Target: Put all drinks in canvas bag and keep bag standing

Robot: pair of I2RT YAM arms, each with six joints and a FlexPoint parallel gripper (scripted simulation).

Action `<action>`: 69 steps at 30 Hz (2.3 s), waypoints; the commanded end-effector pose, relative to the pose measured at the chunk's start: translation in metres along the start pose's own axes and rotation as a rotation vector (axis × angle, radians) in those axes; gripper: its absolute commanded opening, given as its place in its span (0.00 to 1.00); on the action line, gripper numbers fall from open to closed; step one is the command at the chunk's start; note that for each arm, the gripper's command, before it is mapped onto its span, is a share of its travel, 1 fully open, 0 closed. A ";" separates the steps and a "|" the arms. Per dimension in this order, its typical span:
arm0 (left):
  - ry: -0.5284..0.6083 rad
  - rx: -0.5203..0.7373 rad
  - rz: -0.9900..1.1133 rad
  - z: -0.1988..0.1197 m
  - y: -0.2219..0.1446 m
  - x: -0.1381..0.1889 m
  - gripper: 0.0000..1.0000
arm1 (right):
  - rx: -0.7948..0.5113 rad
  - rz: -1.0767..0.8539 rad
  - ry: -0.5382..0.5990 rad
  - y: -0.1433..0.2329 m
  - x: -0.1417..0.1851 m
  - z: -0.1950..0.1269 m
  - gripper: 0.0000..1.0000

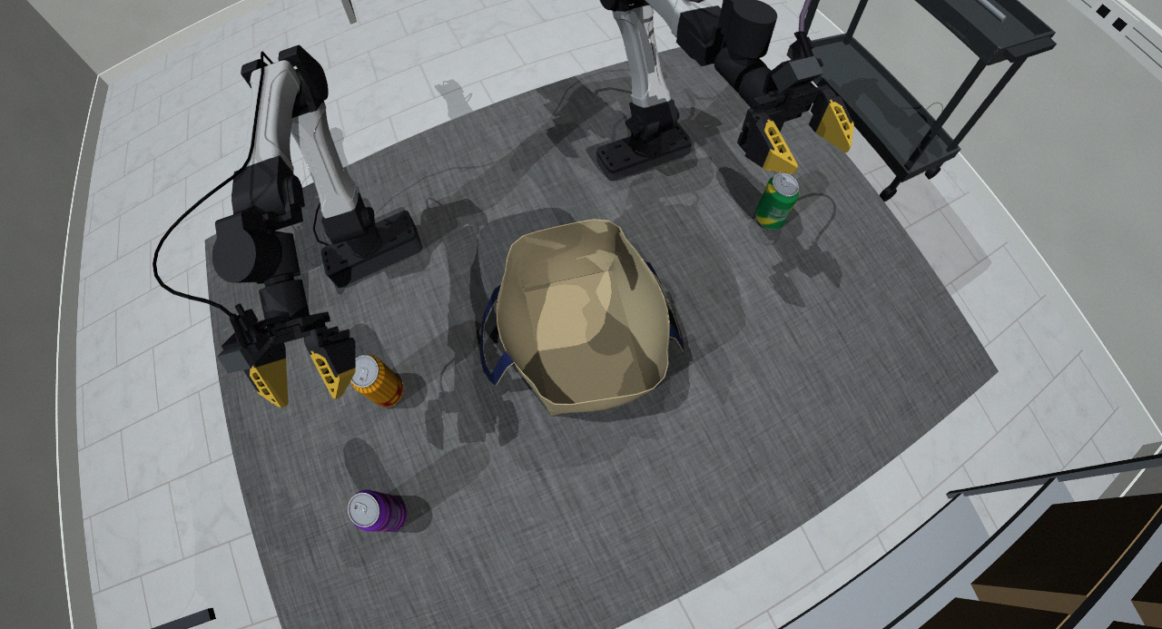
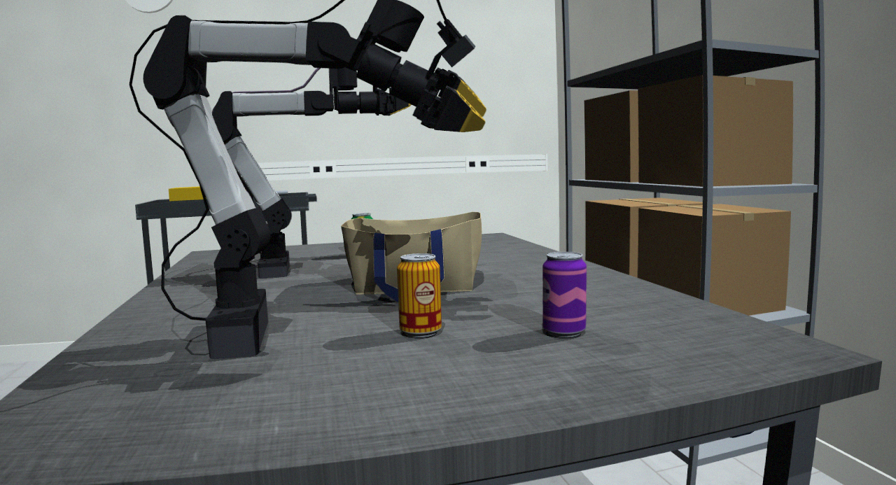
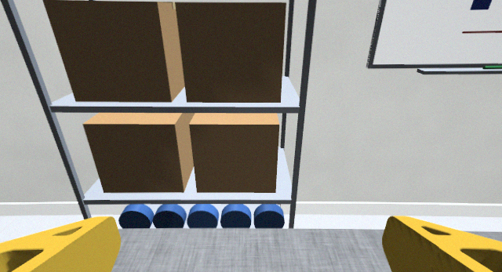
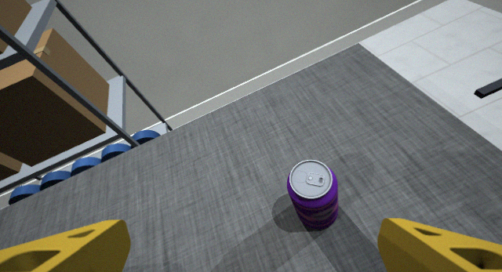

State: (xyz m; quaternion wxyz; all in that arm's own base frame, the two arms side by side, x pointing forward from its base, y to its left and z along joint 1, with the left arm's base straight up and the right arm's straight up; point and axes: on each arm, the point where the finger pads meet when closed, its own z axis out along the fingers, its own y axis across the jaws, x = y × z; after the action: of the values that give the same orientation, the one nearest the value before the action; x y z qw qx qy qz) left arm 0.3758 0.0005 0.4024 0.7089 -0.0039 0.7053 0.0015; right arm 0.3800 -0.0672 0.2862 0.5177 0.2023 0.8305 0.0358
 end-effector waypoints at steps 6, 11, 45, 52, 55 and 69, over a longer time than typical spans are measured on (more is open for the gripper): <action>-0.092 -0.013 0.009 -0.007 0.003 -0.033 1.00 | 0.270 0.365 0.331 -0.070 0.049 0.001 1.00; -0.092 -0.013 0.009 -0.007 0.003 -0.033 1.00 | 0.445 0.572 0.479 -0.106 0.079 -0.012 1.00; -0.089 0.022 -0.003 -0.008 -0.006 -0.033 0.84 | 0.834 0.944 0.711 -0.163 0.132 -0.063 1.00; -0.087 0.020 -0.008 -0.008 -0.005 -0.033 0.84 | 0.826 0.953 0.690 -0.164 0.125 -0.063 1.00; -0.085 0.018 -0.009 -0.008 -0.004 -0.032 0.84 | 0.828 0.952 0.684 -0.164 0.124 -0.062 1.00; 0.397 -0.029 0.178 -0.003 0.064 0.116 0.84 | 0.826 0.953 0.683 -0.164 0.124 -0.062 1.00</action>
State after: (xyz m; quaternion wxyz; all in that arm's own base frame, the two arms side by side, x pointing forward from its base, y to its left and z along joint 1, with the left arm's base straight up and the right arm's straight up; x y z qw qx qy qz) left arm 0.3774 0.0555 0.3174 0.5980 0.0206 0.7984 0.0674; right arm 0.2231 -0.1546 0.1499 -0.0008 0.6989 0.7152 0.0008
